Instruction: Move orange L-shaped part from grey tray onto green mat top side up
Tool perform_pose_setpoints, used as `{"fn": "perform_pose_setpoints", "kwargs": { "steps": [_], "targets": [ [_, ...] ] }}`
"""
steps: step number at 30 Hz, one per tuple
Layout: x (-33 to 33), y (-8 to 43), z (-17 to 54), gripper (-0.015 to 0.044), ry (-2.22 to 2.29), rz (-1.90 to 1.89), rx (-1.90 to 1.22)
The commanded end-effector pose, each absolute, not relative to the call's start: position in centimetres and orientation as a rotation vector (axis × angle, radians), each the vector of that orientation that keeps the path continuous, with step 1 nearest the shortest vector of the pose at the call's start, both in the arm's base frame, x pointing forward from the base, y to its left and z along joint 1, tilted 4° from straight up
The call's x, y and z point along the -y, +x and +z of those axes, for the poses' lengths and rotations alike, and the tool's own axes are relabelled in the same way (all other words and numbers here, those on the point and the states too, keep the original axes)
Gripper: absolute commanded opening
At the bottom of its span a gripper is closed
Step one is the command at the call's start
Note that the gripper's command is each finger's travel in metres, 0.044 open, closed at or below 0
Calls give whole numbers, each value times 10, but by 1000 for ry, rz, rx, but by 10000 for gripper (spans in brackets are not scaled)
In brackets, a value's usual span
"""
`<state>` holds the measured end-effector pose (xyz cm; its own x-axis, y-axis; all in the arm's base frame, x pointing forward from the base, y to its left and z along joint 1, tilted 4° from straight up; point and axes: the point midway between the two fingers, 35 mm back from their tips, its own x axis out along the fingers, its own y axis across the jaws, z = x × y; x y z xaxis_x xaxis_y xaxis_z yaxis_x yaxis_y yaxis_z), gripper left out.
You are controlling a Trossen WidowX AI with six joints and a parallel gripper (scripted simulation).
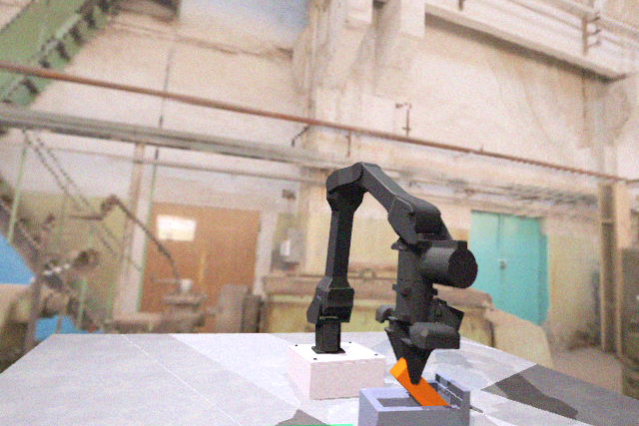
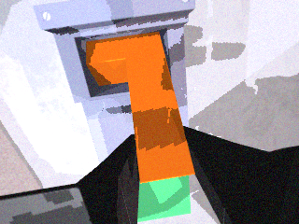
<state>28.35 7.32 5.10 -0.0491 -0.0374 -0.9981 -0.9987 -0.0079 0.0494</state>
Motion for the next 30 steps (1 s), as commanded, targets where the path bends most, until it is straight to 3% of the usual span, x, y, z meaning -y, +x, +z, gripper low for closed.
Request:
{"fn": "perform_pose_setpoints", "kwargs": {
  "steps": [1,30],
  "targets": [
    [-75,285,61,0,-1220,1231,-1254],
    [-76,287,107,0,-1220,1231,-1254]
  ]
}}
